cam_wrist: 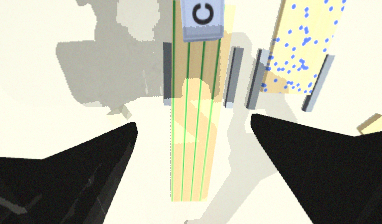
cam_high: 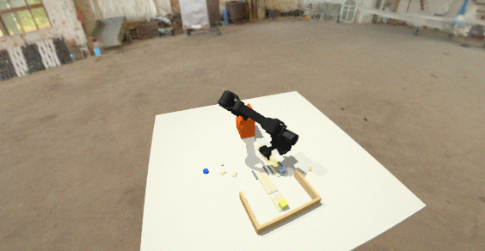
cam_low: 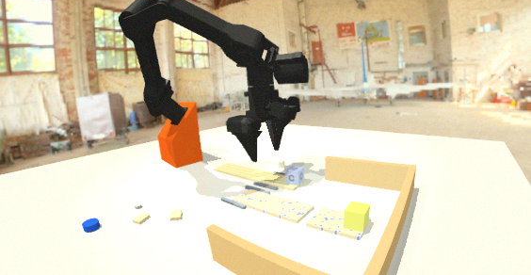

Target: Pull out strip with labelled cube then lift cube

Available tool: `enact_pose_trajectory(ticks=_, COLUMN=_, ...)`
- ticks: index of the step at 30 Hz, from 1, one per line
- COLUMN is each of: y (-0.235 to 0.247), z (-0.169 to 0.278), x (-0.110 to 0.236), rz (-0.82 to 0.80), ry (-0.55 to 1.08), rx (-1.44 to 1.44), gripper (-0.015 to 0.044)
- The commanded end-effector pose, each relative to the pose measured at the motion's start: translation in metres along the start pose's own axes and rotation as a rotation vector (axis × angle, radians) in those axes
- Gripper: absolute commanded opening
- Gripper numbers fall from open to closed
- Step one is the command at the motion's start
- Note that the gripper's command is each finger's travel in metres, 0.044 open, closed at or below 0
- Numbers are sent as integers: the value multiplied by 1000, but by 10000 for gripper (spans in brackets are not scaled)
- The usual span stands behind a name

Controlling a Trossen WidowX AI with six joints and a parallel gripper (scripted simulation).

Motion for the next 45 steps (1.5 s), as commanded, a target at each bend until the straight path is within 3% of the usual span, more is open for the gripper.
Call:
enact_pose_trajectory(ticks=1, y=-1, z=-14, x=3, rz=6, ry=-5, rx=3, gripper=440)
enact_pose_trajectory(ticks=17, y=-8, z=-74, x=12, rz=6, ry=-7, rx=1, gripper=440)
enact_pose_trajectory(ticks=25, y=-8, z=-75, x=2, rz=6, ry=-8, rx=1, gripper=250)
enact_pose_trajectory(ticks=45, y=-9, z=-75, x=-31, rz=7, ry=-7, rx=1, gripper=250)
Point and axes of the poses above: the point midway between the two fingers, 35 mm back from their tips, its own x axis back along the fingers, its own y axis across the jaws, z = x × y, the point moved 8 cm from there along x, back along the fingers, and after that the axes turned 2 degrees about -x, right-handed, at the moved point
